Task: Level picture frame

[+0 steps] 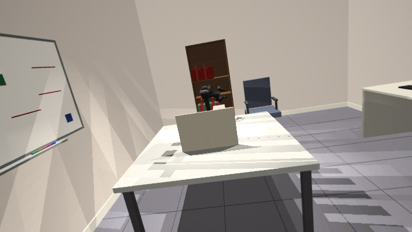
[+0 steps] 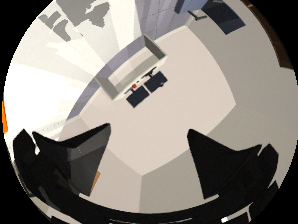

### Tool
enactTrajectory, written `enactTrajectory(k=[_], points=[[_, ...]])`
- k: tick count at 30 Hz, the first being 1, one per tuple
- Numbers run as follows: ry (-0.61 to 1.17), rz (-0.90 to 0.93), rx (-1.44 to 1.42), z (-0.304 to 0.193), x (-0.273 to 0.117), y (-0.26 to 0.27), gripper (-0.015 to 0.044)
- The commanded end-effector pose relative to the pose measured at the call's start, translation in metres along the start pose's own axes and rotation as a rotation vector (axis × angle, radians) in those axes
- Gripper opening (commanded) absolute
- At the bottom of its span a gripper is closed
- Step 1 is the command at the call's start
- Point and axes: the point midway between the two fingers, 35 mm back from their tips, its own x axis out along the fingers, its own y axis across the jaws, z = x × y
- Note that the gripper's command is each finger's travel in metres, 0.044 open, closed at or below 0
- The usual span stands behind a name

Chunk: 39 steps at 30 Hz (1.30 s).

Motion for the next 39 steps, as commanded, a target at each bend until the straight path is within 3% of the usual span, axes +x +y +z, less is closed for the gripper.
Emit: enactTrajectory(k=[1, 6, 12, 19, 29, 39], points=[[0.002, 0.005, 0.009, -0.001, 0.002, 0.001, 0.0374], [0.050, 0.121, 0.258, -0.033, 0.043, 0.032, 0.0260], [0.156, 0.233, 0.535, -0.082, 0.083, 0.073, 0.0260], [0.281, 0.299, 0.871, -0.129, 0.102, 0.122, 0.0260], [0.560, 0.289, 1.473, -0.202, 0.092, 0.207, 0.0260], [0.883, 0.069, 2.044, -0.258, 0.043, 0.278, 0.0260]])
